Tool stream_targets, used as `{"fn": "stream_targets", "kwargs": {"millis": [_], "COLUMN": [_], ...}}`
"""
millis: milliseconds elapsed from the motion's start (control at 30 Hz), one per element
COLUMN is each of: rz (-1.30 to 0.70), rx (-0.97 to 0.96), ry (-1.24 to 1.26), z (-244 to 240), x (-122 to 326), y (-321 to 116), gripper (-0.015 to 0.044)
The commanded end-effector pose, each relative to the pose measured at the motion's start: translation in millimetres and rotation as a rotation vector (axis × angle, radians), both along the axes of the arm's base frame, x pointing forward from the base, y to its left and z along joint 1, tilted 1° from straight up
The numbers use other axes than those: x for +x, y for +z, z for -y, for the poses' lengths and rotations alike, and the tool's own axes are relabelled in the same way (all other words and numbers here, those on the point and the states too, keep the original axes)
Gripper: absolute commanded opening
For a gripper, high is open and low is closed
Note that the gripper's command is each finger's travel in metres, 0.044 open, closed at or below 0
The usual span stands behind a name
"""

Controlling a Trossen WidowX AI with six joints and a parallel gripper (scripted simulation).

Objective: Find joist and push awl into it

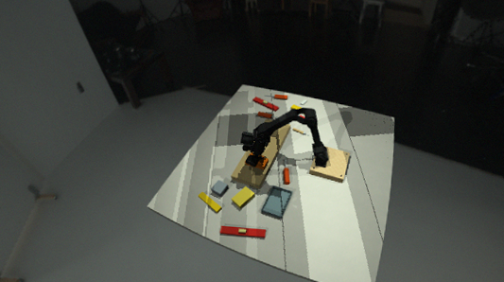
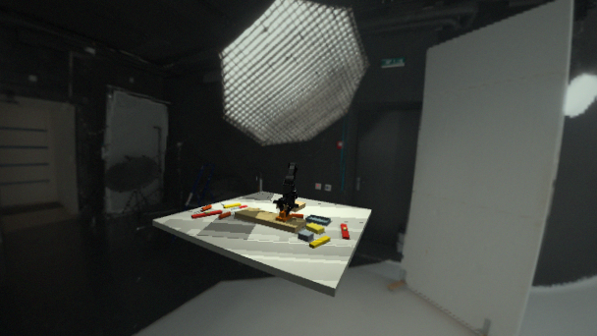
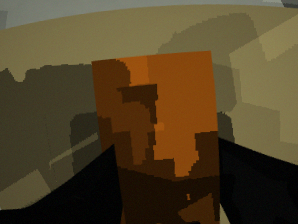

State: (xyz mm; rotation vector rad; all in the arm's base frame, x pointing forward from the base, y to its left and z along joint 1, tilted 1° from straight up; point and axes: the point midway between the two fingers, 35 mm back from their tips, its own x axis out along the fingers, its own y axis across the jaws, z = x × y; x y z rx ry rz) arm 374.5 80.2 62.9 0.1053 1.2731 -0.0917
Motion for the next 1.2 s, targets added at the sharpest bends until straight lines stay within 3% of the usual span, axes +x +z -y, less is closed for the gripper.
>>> {"fn": "stream_targets", "kwargs": {"millis": [0,1167], "rz": [0.0,0.0], "rx": [0.001,0.007], "ry": [0.001,0.003], "z": [-11.6,-75.5], "x": [3.0,9.7], "y": [0.1,3.1], "gripper": [0.0,0.0]}}
